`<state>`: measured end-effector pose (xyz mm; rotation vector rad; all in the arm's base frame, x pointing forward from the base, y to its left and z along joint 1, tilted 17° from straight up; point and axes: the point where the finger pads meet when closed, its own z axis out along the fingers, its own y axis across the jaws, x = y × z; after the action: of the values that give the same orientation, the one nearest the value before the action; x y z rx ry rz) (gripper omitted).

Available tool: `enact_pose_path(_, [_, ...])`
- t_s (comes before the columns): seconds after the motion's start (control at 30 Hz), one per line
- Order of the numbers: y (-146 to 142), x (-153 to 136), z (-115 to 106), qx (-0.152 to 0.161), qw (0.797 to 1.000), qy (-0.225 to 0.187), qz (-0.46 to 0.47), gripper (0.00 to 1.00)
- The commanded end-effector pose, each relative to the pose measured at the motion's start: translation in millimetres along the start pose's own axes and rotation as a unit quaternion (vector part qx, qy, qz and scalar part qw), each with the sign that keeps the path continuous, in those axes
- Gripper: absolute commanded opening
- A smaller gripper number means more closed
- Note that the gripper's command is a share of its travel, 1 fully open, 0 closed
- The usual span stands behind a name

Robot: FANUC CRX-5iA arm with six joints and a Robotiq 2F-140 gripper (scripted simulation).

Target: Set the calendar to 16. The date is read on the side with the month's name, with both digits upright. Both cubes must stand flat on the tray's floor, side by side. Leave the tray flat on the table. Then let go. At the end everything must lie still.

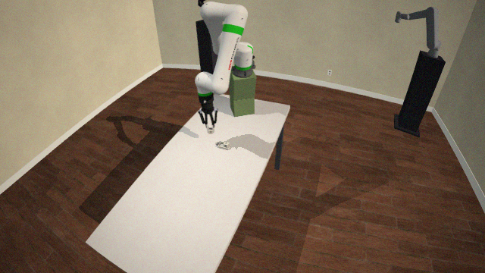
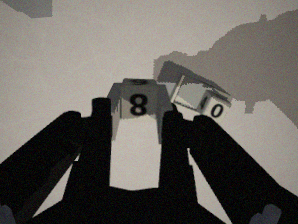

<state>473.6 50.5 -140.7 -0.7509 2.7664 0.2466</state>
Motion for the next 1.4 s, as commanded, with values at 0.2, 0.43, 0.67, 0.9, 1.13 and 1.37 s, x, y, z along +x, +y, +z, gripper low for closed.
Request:
enact_pose_path(0.2, [-18, 8, 1, 0.007, 0.986, 0.004, 0.168, 0.17])
enact_pose_path(0.43, [-19, 8, 2, 0.007, 0.985, 0.004, 0.173, 0.17])
enact_pose_path(0.67, [-19, 8, 2, 0.007, 0.985, 0.004, 0.173, 0.17])
enact_pose_path(0.9, [-19, 8, 9, 0.007, 0.985, 0.005, 0.173, 0.17])
enact_pose_path(1.13, [-19, 8, 26, 0.007, 0.985, 0.005, 0.173, 0.17])
enact_pose_path(1.37, [-19, 8, 59, 0.007, 0.985, 0.005, 0.173, 0.17])
